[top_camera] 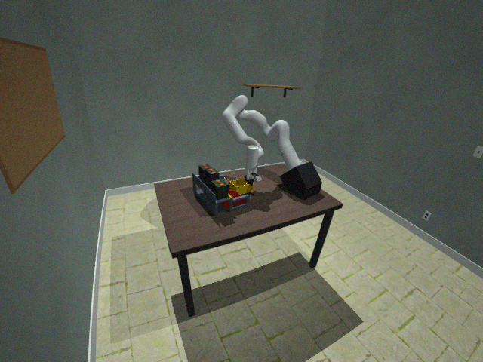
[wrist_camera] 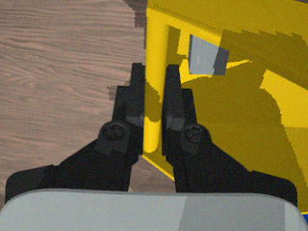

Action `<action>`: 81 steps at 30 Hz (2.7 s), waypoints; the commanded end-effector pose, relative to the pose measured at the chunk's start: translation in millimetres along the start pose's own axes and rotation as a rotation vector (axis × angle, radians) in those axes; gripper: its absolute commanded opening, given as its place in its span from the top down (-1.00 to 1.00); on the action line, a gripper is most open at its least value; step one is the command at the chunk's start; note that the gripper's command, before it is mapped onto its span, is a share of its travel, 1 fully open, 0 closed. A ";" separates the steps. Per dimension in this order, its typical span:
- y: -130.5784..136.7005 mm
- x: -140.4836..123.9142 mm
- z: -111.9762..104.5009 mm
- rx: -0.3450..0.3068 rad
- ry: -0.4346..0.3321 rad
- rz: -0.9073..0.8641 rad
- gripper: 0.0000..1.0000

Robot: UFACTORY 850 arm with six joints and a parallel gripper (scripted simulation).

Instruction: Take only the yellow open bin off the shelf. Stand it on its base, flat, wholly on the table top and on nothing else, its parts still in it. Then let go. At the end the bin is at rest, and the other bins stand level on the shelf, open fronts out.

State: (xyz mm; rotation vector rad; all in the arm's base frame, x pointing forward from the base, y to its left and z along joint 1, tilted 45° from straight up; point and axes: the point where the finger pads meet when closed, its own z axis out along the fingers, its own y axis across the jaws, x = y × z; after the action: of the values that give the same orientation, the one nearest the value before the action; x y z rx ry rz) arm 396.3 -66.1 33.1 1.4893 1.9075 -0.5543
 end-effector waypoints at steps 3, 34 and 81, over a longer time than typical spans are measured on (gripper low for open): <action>0.5 0.0 -0.1 -0.001 0.000 0.000 1.00; 0.4 0.0 3.4 -0.001 0.000 0.000 -1.00; 0.4 0.0 -51.6 -0.001 0.000 0.000 -1.00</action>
State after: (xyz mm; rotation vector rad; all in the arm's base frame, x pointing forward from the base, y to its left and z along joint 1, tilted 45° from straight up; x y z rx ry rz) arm 388.4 -40.8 57.7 1.4876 1.9086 -0.5451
